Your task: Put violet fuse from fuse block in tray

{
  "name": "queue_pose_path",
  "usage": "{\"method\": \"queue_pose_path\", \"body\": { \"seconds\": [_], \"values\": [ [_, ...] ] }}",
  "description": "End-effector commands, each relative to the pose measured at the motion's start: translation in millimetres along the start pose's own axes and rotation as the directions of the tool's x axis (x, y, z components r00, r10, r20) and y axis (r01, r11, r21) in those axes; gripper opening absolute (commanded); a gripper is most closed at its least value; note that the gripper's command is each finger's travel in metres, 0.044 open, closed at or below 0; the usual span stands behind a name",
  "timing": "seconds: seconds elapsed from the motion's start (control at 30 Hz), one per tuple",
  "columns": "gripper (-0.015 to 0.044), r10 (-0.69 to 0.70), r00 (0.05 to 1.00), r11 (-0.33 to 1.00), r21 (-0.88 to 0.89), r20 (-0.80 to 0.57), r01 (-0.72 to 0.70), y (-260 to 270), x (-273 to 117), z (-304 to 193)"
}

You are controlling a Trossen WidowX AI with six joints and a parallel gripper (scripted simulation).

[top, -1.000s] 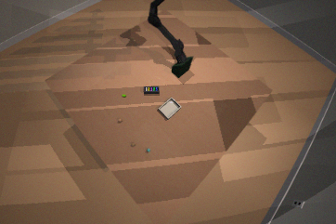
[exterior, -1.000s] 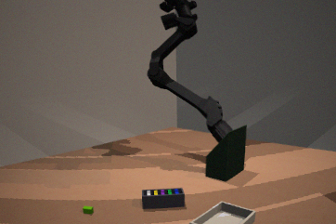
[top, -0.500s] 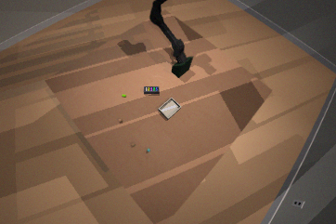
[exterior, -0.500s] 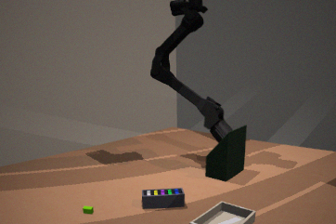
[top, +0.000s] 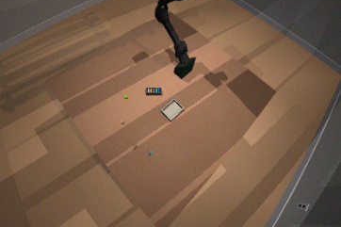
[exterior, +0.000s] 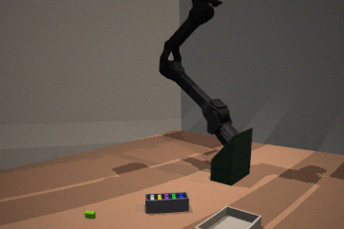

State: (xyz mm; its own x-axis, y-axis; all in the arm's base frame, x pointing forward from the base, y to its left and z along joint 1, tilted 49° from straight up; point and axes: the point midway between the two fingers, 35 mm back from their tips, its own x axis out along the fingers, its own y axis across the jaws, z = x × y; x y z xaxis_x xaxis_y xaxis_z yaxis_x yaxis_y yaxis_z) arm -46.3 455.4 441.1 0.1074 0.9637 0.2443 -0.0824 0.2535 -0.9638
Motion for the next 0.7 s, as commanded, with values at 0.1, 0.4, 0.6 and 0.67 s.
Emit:
{"method": "queue_pose_path", "body": {
  "seconds": [0.1, 0.4, 0.6, 0.67],
  "values": [
    [0.0069, 0.189, 0.95, 0.979, -0.023, -0.248, -0.201, 74, 14, -89],
    [0.0069, 0.383, 0.772, 0.919, 0.121, -0.507, -0.376, 145, -6, -196],
    [0.0069, 0.5, 0.547, 0.856, 0.285, -0.672, -0.432, 191, -50, -279],
    [0.0069, 0.53, 0.459, 0.834, 0.341, -0.713, -0.434, 205, -70, -304]
  ]
}}
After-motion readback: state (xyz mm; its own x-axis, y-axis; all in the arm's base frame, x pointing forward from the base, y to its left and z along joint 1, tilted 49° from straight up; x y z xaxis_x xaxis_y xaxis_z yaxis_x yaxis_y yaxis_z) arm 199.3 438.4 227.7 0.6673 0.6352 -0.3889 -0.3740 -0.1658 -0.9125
